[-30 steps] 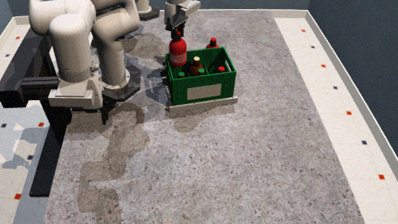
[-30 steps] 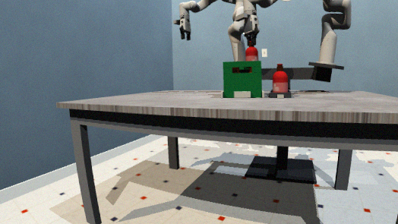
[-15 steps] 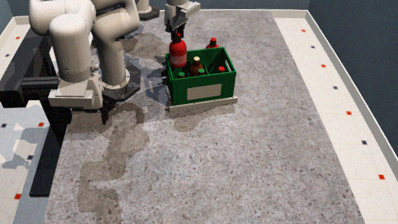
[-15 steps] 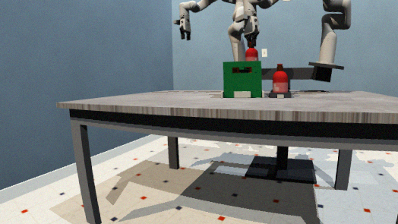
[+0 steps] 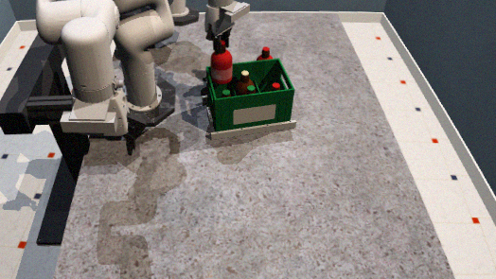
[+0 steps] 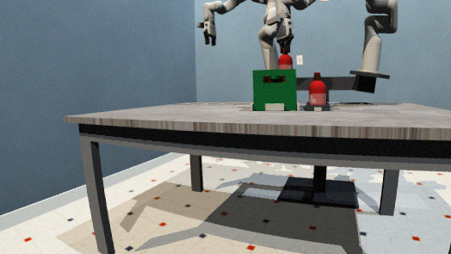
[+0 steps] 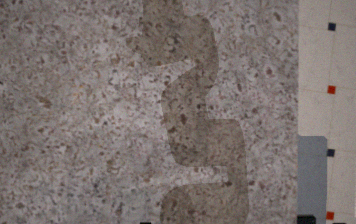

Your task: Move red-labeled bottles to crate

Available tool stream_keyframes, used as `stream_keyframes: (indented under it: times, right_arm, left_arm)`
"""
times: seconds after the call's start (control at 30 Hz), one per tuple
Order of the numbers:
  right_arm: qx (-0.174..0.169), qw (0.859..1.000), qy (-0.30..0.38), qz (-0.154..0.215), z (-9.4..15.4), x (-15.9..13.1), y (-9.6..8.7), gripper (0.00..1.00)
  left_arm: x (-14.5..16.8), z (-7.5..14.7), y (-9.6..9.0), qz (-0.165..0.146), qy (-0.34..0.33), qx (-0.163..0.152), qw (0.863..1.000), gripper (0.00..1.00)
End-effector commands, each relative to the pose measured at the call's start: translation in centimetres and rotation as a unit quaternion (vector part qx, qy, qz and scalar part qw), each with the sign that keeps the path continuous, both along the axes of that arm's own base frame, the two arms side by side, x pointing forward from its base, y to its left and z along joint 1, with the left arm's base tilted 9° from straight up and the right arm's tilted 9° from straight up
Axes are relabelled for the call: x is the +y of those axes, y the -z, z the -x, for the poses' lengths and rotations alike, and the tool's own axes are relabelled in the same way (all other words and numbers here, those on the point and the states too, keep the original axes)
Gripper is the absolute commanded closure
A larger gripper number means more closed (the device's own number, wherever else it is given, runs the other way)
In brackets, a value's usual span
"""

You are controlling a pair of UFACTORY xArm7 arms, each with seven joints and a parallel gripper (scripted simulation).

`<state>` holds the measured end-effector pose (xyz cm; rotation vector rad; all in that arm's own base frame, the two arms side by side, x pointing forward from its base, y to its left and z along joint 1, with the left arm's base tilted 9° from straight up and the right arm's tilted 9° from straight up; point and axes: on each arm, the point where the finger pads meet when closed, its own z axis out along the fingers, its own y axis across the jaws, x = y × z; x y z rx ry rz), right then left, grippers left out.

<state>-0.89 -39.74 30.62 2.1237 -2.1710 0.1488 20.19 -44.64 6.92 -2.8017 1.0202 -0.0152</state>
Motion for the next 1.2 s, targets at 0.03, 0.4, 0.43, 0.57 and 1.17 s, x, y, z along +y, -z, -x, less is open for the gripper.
stream_keyframes:
  times: [0.03, 0.4, 0.43, 0.57, 1.17]
  right_arm:
    - [0.0, 1.0, 0.0, 0.002, 0.0, -0.1, -0.2, 0.0]
    - [0.0, 1.0, 0.0, 0.002, 0.0, -0.1, -0.2, 0.0]
    - [0.0, 1.0, 0.0, 0.002, 0.0, -0.1, -0.2, 0.0]
    - [0.0, 1.0, 0.0, 0.002, 0.0, -0.1, -0.2, 0.0]
    - [0.0, 1.0, 0.0, 0.002, 0.0, -0.1, -0.2, 0.0]
  left_arm:
    - [-0.2, 0.0, -0.2, 0.002, 0.0, -0.001, 1.0, 1.0]
    - [-0.1, 0.0, 0.1, 0.002, 0.0, -0.001, 1.0, 1.0]
    - [-0.1, 0.0, 0.1, 0.002, 0.0, -0.001, 1.0, 1.0]
    - [-0.1, 0.0, 0.4, 0.002, 0.0, -0.001, 1.0, 1.0]
    - [0.2, -0.2, 2.1, 0.002, 0.0, -0.001, 1.0, 1.0]
